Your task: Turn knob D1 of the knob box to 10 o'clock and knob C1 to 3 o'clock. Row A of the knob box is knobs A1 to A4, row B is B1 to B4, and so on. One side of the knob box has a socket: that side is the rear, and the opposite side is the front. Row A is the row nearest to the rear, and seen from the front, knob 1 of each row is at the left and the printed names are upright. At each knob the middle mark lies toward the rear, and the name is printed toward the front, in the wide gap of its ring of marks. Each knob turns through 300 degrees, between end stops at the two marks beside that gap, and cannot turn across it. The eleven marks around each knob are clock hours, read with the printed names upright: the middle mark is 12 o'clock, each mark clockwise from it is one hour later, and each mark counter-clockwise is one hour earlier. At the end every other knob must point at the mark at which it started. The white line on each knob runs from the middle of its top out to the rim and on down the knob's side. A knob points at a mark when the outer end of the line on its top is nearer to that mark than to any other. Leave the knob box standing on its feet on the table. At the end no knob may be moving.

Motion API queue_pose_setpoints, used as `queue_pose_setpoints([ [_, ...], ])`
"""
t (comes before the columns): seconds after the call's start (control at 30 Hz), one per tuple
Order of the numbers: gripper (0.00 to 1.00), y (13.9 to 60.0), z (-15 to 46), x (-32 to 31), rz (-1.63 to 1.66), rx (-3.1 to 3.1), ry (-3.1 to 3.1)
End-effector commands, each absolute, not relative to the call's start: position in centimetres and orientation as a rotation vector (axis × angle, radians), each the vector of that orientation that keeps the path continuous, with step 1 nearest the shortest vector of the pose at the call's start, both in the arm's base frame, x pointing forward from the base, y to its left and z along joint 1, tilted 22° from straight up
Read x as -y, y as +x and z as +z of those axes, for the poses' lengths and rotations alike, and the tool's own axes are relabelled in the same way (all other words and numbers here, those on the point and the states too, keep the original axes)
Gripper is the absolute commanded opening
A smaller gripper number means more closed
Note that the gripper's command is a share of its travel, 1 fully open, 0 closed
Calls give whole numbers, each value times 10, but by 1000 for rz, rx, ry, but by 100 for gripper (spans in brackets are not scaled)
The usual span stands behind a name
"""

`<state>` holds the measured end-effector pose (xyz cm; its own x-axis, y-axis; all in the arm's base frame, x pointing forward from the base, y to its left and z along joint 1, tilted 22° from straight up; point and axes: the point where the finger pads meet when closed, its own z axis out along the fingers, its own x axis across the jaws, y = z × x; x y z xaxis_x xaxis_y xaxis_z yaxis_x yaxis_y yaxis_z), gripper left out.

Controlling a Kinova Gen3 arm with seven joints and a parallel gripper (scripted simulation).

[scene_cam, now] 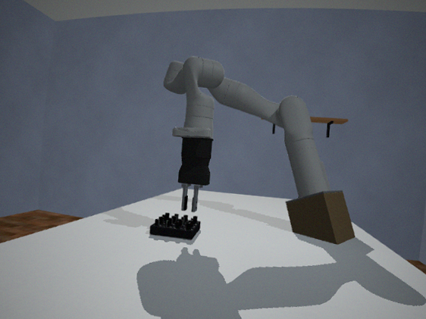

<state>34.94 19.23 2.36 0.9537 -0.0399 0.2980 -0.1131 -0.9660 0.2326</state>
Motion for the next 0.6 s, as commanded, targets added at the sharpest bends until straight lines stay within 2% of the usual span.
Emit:
queue_pose_setpoints([
  [0.0,46,349,20,-191,423,113,2858],
  [0.57,46,354,5,-187,423,113,2858],
])
